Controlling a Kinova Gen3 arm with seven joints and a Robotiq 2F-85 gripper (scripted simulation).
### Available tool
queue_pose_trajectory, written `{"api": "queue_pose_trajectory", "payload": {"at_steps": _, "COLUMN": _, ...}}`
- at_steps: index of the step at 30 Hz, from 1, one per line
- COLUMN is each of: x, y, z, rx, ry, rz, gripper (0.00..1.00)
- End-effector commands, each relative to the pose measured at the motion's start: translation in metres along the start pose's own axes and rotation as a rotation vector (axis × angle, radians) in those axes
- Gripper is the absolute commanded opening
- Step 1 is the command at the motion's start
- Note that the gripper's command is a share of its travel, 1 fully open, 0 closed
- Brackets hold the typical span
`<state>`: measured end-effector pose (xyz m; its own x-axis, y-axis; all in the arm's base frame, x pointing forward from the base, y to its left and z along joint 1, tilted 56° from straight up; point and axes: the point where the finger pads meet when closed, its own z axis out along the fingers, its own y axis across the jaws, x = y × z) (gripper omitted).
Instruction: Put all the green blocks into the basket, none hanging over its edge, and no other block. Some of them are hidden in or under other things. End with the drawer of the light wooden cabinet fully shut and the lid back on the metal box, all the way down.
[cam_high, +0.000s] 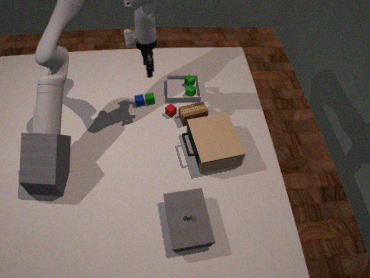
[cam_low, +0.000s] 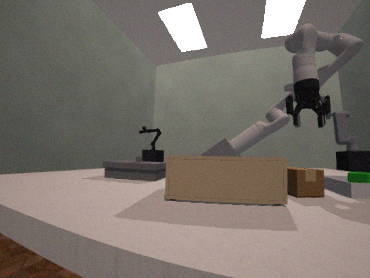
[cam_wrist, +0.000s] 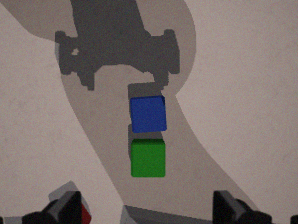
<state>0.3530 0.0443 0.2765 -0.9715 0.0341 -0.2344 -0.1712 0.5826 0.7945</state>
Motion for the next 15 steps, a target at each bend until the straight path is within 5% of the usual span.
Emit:
{"api": "queue_pose_trajectory", "payload": {"at_steps": 1, "x": 0.0006, "y": 0.0005, "z": -0.0009, "rx": 0.001, "ry": -0.002, "rz": 0.001, "gripper": 0.83}}
{"api": "queue_pose_trajectory", "payload": {"at_steps": 5, "x": 0.0006, "y": 0.0005, "z": -0.0009, "rx": 0.001, "ry": -0.002, "rz": 0.001, "gripper": 0.83}}
{"api": "queue_pose_trajectory", "payload": {"at_steps": 6, "x": 0.0006, "y": 0.0005, "z": -0.0009, "rx": 0.001, "ry": -0.002, "rz": 0.001, "gripper": 0.66}}
{"api": "queue_pose_trajectory", "payload": {"at_steps": 15, "x": 0.0006, "y": 0.0005, "z": -0.0009, "rx": 0.001, "ry": -0.002, "rz": 0.001, "gripper": 0.66}}
